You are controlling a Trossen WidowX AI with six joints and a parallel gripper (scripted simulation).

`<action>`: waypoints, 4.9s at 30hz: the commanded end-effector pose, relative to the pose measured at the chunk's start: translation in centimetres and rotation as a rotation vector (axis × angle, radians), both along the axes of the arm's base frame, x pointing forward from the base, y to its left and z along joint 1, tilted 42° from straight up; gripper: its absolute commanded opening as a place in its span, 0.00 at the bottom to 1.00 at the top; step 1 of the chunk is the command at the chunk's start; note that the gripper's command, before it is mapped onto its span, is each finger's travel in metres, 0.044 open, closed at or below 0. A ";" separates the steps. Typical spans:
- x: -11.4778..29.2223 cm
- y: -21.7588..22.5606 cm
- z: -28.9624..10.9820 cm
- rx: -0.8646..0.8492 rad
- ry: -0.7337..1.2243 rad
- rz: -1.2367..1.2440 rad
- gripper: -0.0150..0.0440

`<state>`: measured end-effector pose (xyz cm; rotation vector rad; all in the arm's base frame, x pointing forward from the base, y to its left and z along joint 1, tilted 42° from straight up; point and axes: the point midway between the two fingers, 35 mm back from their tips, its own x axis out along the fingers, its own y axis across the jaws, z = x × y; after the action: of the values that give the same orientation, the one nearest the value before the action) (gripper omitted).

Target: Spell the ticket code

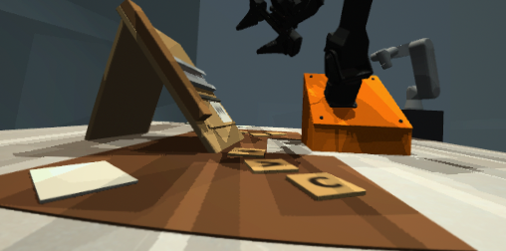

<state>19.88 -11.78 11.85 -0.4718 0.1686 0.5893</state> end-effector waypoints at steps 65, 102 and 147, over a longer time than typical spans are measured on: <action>4.5 -5.4 -10.2 0.667 1.179 -0.448 0.83; -0.1 -0.7 -24.7 1.236 1.949 -1.366 0.83; -0.2 1.6 -27.7 1.237 1.949 -1.365 0.83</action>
<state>19.74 -10.54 -15.60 1.5277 1.6662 -0.4881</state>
